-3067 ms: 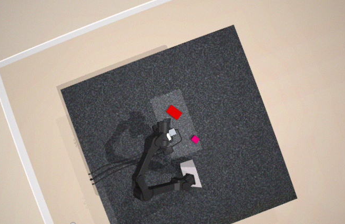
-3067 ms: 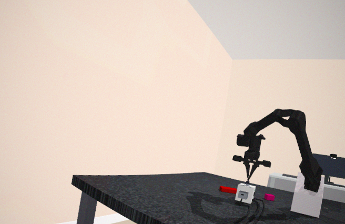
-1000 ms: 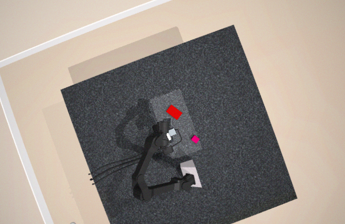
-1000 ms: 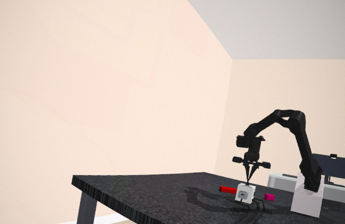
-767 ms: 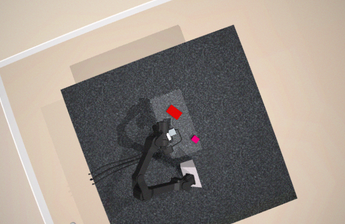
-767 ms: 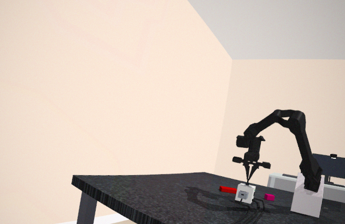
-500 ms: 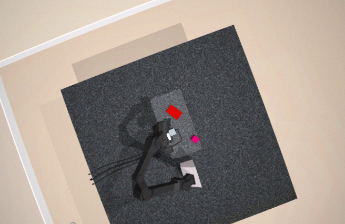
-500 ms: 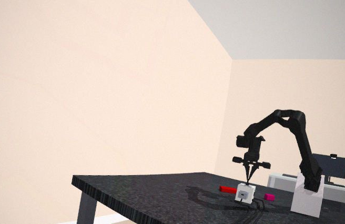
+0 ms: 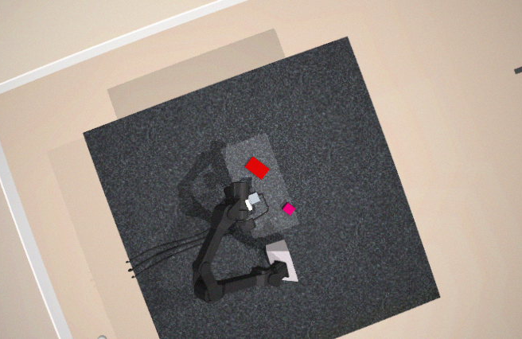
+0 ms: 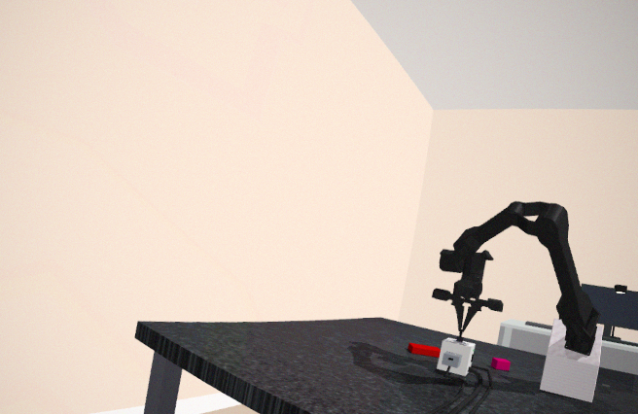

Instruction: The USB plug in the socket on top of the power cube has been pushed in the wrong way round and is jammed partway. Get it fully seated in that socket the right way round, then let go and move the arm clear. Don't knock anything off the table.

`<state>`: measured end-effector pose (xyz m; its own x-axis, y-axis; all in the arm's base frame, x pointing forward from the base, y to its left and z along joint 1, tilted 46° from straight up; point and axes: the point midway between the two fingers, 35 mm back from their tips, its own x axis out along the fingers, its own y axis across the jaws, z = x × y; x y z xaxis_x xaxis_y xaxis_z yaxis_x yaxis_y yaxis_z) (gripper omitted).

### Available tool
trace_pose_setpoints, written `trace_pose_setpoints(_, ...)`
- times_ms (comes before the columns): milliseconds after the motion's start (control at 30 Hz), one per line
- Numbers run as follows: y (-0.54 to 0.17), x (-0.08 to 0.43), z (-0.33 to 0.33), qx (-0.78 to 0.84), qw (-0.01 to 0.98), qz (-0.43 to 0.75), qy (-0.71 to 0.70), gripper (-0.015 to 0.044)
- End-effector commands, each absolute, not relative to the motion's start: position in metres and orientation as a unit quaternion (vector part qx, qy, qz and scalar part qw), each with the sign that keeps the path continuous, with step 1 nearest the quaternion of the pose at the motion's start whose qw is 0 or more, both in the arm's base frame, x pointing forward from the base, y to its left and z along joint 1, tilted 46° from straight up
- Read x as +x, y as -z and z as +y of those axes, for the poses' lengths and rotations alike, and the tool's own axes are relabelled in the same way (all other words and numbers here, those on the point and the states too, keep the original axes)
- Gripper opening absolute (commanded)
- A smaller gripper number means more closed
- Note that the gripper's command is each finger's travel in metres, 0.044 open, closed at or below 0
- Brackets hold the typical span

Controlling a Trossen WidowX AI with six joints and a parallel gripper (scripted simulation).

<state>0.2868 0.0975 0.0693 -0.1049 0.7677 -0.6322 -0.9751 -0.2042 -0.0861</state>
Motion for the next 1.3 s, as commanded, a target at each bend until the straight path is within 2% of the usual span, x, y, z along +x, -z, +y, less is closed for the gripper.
trace_pose_setpoints(0,-0.0682,0.2864,0.0999,-0.287,0.603,0.179,-0.723,0.0000)
trace_pose_setpoints(733,-0.0682,0.2864,0.0999,-0.287,0.603,0.179,-0.723,0.0000)
trace_pose_setpoints(867,-0.0692,0.2870,0.0976,-0.287,0.604,0.180,-0.721,0.0095)
trace_pose_setpoints(1267,-0.0692,0.2870,0.0976,-0.287,0.604,0.180,-0.721,0.0095)
